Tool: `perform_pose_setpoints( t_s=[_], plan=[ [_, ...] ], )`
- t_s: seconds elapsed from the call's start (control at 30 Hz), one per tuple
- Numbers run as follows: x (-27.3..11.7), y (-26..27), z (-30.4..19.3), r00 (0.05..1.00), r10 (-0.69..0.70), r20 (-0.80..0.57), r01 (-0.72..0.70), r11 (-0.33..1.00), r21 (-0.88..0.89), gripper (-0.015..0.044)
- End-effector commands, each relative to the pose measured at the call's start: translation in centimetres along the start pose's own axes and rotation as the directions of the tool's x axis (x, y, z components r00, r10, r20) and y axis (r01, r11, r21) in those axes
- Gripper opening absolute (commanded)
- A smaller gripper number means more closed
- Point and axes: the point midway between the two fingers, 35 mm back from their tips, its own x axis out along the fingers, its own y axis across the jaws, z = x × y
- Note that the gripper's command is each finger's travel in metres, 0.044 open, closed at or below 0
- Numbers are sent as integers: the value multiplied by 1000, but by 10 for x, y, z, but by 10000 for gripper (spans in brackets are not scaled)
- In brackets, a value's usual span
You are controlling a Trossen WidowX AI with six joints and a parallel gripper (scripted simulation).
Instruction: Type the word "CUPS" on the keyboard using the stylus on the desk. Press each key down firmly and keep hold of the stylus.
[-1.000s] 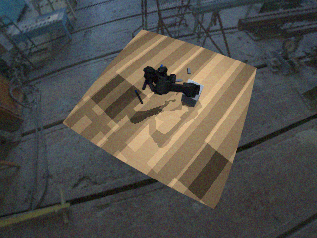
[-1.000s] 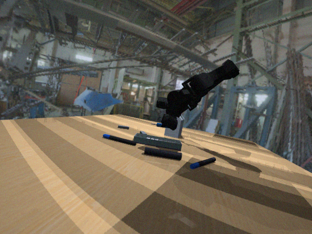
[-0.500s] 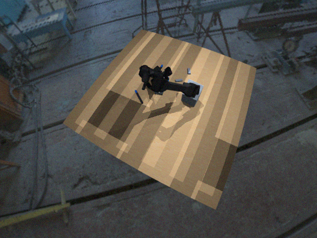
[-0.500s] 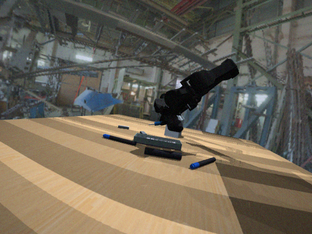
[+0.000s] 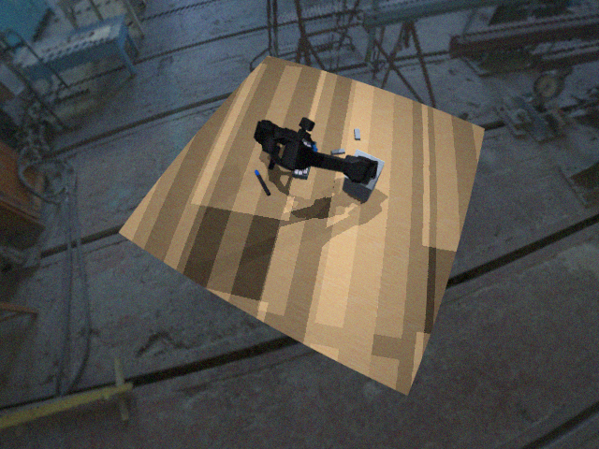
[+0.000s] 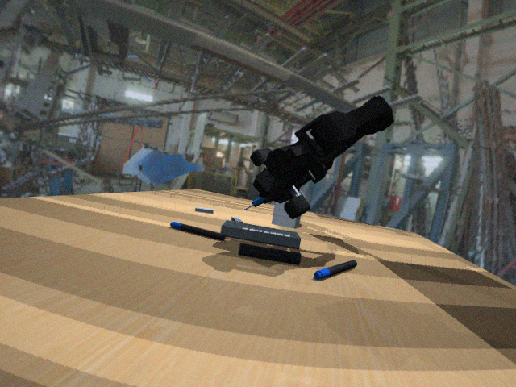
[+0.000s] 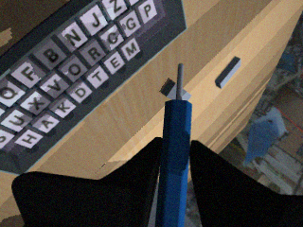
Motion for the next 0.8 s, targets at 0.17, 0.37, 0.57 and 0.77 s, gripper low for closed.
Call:
perform_pose_setpoints(
  t_s=[0.17,0.37,0.57,0.77],
  plan=[
    [-9,-5,12,998,-51,-34,38,949,-312,0],
    [-15,-8,19,995,-81,-57,41,863,-504,0],
    [-20,-11,25,991,-111,-79,29,738,-674,0],
    [-26,-13,31,985,-141,-101,0,582,-813,0]
  ],
)
